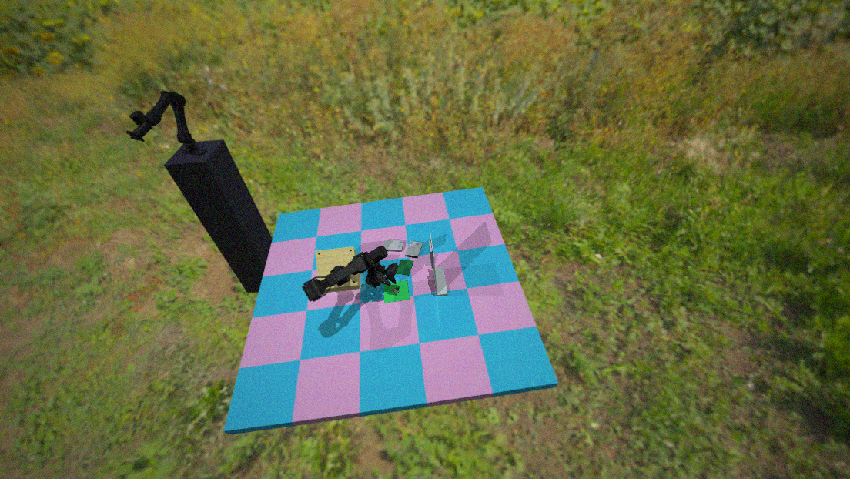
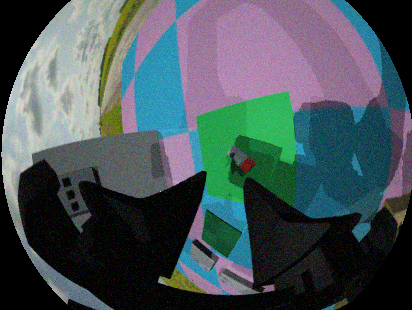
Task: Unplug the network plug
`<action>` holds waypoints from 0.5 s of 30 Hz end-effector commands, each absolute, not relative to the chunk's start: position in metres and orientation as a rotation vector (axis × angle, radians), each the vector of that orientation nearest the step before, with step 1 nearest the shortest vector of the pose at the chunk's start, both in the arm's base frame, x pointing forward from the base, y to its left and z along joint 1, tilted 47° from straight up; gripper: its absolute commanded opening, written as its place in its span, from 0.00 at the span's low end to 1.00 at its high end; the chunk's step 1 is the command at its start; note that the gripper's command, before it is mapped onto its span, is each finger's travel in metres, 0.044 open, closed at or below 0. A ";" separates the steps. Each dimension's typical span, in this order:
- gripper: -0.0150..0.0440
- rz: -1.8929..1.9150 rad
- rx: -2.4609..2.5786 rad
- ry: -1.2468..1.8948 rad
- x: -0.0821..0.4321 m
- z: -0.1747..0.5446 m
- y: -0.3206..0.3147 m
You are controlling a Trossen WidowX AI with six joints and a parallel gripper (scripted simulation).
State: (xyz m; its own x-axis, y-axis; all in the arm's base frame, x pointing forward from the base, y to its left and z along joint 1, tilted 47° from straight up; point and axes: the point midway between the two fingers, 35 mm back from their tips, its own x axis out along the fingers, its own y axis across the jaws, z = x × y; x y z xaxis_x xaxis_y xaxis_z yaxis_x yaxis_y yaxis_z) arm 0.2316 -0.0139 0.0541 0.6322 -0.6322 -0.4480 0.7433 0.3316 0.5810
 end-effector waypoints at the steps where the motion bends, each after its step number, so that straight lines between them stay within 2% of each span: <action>1: 0.52 -0.902 0.847 0.147 0.233 0.057 -0.010; 15: 0.52 -0.906 0.850 0.155 0.232 0.063 0.000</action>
